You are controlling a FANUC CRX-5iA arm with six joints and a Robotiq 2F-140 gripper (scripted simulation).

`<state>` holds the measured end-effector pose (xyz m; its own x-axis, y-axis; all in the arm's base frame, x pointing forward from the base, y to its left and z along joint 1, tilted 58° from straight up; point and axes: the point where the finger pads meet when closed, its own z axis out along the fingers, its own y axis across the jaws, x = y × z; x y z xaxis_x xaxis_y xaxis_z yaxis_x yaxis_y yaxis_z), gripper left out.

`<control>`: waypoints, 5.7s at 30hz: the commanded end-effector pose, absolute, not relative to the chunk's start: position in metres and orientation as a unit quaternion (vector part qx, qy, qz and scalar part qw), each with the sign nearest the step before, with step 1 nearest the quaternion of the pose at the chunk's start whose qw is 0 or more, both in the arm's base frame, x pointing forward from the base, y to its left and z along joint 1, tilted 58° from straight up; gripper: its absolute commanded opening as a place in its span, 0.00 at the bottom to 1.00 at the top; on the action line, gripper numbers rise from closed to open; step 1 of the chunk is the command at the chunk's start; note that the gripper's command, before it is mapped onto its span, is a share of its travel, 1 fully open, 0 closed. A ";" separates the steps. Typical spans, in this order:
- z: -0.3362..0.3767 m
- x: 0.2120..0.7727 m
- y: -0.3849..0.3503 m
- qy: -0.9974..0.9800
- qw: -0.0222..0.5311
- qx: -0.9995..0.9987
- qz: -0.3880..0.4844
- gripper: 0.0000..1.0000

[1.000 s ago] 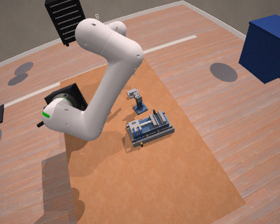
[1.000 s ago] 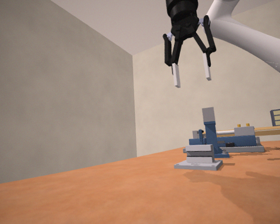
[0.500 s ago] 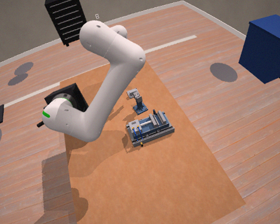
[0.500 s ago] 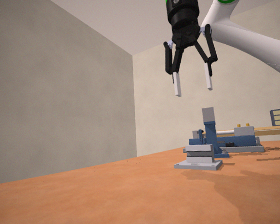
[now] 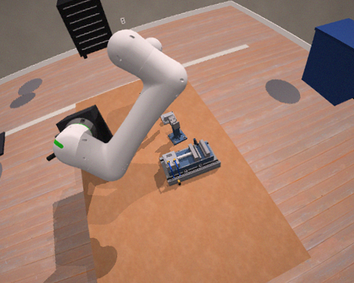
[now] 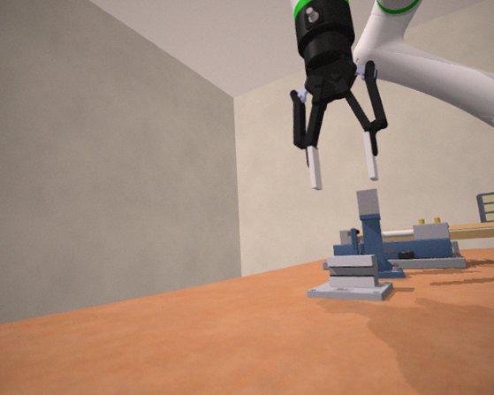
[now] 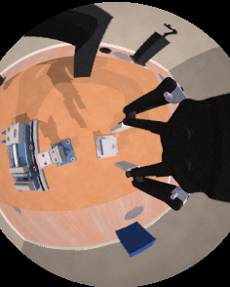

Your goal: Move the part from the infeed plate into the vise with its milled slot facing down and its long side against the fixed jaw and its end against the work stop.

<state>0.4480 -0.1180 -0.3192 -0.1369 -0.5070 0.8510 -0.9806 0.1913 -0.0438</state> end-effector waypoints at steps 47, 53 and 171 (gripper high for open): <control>-0.371 0.435 -0.200 -0.680 0.364 0.547 0.325 0.51; -0.375 0.434 -0.207 -0.680 0.364 0.547 0.325 0.51; -0.385 0.431 -0.222 -0.680 0.364 0.547 0.325 0.00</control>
<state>0.4315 -0.2228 -0.3849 -0.1372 -0.5070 0.8510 -0.9806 0.1908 -0.0444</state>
